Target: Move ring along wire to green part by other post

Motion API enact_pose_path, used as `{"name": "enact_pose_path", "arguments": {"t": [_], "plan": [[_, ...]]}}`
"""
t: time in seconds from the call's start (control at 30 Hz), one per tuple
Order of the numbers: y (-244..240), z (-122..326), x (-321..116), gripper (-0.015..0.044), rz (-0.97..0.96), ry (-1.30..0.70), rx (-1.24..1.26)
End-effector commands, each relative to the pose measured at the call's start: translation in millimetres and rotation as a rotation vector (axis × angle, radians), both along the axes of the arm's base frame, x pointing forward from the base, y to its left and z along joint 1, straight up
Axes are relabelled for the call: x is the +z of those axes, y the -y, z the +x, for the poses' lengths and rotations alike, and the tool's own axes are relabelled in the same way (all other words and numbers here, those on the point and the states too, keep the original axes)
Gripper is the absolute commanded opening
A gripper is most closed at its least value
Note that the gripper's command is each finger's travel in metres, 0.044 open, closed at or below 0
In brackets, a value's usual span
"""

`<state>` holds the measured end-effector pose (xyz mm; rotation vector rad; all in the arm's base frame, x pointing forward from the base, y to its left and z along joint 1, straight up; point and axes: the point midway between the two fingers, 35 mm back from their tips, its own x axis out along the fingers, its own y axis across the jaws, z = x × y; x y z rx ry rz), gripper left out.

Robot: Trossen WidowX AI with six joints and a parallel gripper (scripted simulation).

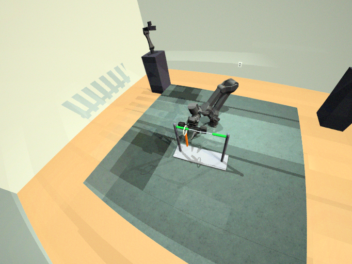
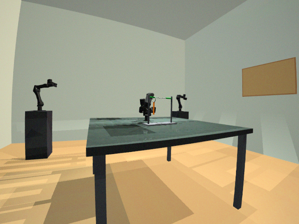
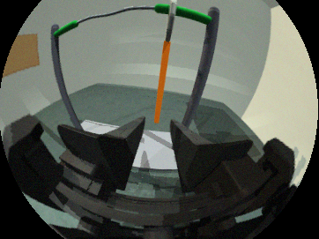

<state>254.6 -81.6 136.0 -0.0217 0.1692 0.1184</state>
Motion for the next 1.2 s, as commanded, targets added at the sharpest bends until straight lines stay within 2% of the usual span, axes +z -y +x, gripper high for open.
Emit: {"name": "enact_pose_path", "arguments": {"t": [0.0,1.17], "plan": [[1.6,5.9,0.8,0.0160,0.000,0.000,-0.005],[-7.0,58.2,-9.2,0.0160,0.002,0.008,-0.006]]}}
